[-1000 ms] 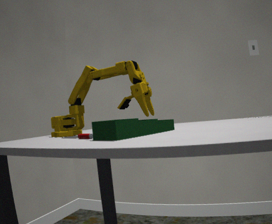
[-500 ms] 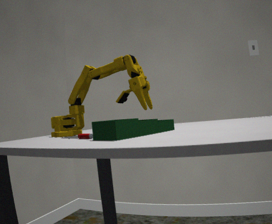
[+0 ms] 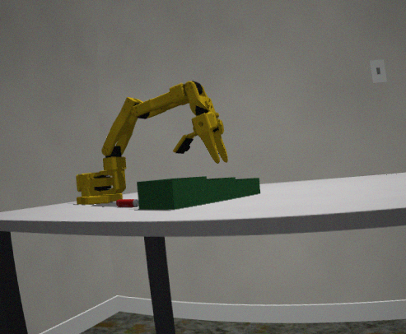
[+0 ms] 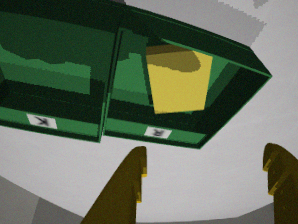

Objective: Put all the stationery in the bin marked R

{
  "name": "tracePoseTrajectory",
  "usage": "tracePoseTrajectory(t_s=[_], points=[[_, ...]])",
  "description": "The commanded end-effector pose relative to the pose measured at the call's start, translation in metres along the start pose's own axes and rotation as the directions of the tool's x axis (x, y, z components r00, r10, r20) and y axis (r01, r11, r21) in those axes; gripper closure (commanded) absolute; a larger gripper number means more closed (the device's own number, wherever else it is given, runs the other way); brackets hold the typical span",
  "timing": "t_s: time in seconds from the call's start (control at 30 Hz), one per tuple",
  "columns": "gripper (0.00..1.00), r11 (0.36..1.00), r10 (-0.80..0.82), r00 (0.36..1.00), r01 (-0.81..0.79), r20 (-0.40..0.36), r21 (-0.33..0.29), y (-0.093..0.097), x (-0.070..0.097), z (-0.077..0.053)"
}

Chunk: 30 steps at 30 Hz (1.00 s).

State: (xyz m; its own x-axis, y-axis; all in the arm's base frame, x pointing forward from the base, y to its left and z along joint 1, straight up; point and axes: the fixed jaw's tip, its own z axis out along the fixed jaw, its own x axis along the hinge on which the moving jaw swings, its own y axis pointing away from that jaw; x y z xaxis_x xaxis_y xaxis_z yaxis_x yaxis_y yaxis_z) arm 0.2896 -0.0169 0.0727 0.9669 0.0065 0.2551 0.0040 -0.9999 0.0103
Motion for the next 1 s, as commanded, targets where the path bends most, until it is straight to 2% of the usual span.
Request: tracePoseTrajectory(t_s=[0.0,0.53,0.97], points=[[0.68,1.000,-0.001,0.996,0.000,-0.090,-0.005,0.0027,0.0111,-0.0199],[0.68,0.999,0.043,0.995,-0.043,-0.089,-0.001,0.0027,0.0098,-0.0215],[0.68,0.976,0.218,0.972,-0.217,-0.085,0.014,0.0027,0.0040,-0.0281]])
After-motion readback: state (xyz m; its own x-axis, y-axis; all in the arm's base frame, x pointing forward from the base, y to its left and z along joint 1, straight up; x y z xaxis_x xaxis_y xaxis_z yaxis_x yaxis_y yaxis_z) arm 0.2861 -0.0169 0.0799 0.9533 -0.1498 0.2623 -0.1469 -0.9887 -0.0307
